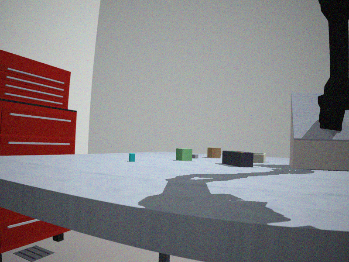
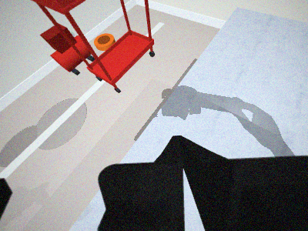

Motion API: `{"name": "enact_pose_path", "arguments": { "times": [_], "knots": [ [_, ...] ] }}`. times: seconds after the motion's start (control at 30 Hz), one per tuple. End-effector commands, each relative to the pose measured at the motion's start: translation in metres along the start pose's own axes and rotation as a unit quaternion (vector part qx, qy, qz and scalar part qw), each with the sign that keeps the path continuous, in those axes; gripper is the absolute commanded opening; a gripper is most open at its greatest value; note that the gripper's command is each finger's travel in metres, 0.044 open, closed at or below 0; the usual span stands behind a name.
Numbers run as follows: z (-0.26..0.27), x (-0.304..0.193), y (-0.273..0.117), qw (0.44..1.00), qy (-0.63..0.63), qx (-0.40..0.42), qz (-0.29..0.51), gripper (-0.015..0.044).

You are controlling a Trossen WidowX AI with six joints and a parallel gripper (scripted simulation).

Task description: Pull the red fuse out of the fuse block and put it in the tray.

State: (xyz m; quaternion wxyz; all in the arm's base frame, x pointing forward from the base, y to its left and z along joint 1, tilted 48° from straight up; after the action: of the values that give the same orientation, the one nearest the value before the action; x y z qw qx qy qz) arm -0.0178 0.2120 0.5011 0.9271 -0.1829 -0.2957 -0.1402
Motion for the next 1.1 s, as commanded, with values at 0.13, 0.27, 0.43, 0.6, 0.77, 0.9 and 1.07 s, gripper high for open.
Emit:
{"name": "enact_pose_path", "arguments": {
  "times": [0.13, 0.27, 0.43, 0.6, 0.77, 0.9, 1.07],
  "knots": [
    [-0.020, -0.010, 0.049, 0.994, -0.085, -0.066, 0.017, 0.0065],
    [-0.059, -0.013, 0.102, 0.975, -0.161, -0.140, 0.055, 0.0065],
    [-0.126, -0.004, 0.158, 0.946, -0.207, -0.221, 0.117, 0.0065],
    [-0.205, 0.011, 0.192, 0.917, -0.215, -0.279, 0.186, 0.0065],
    [-0.288, 0.021, 0.204, 0.890, -0.210, -0.298, 0.275, 0.0065],
    [-0.358, 0.026, 0.198, 0.876, -0.184, -0.287, 0.340, 0.0065],
    [-0.439, 0.025, 0.173, 0.878, -0.132, -0.241, 0.391, 0.0065]
  ]
}}
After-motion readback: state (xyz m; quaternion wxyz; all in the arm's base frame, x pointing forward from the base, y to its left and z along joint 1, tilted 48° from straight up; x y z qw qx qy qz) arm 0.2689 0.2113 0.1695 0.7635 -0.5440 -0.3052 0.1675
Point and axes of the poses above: the point midway between the two fingers, 35 mm back from their tips, its own y axis out along the fingers, its own z axis across the jaws, x = y × z, the point moved 6 cm from there along -y, back along the fingers, and after that the axes turned 12 degrees about y, right-handed, at the moved point
